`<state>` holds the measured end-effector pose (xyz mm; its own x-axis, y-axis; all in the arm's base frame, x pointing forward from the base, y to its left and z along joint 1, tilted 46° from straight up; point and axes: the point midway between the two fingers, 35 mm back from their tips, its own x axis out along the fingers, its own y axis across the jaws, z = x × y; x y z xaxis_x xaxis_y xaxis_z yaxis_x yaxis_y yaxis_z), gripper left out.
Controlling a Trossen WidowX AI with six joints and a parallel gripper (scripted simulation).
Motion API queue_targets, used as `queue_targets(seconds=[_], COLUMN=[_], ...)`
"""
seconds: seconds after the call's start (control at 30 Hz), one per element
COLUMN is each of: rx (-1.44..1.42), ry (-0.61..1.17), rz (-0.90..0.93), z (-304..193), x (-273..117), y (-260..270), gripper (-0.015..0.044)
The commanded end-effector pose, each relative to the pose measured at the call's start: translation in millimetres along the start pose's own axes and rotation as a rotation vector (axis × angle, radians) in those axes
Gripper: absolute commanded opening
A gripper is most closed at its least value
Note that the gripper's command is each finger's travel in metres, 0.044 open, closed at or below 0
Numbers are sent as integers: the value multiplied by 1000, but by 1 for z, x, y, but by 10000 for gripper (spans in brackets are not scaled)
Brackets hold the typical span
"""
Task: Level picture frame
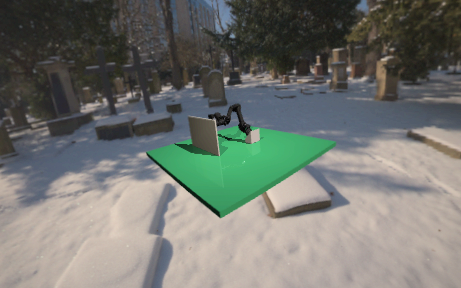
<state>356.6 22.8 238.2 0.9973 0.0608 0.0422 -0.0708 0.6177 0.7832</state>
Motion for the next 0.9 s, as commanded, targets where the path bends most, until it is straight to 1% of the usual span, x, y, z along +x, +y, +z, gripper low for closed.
queue_targets(seconds=[0.0,0.87], rx=[-1,-2], ry=[5,5], rz=[12,12], z=[-2,-1], x=[0,0], y=[3,-2], gripper=[0,0])
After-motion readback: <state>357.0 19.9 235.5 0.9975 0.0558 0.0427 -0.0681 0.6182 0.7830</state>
